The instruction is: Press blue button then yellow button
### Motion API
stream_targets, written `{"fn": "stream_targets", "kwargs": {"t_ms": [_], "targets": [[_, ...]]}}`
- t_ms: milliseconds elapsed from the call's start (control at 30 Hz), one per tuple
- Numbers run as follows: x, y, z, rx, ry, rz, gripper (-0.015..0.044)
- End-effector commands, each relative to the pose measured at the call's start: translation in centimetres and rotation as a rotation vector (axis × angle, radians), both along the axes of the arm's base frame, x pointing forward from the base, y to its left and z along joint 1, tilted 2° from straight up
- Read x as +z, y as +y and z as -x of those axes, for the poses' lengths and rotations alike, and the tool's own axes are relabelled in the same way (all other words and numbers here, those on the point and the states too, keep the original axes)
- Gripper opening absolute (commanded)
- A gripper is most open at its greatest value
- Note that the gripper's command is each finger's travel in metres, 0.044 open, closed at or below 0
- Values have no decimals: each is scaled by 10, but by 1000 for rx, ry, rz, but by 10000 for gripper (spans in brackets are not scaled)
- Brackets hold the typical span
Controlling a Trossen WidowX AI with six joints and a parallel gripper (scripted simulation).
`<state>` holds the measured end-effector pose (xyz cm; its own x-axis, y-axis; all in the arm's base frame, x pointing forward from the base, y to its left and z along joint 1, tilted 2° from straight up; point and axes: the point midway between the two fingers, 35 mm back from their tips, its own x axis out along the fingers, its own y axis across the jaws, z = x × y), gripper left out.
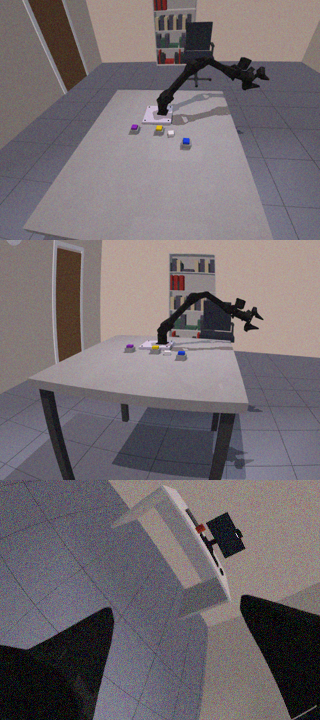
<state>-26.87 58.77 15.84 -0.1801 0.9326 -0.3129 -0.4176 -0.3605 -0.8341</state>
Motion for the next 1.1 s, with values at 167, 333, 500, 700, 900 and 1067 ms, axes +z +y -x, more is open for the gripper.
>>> {"fn": "stream_targets", "kwargs": {"t_ms": [167,333,500,700,900,1067], "targets": [[-11,8,-151,-313,196,233,400],[-16,-8,-228,-501,315,339,400],[-21,-37,-300,-708,449,435,400],[-25,-89,-379,-982,631,533,400],[-27,-159,-442,-1289,836,608,400],[-26,-228,-480,-1570,1025,648,400]]}}
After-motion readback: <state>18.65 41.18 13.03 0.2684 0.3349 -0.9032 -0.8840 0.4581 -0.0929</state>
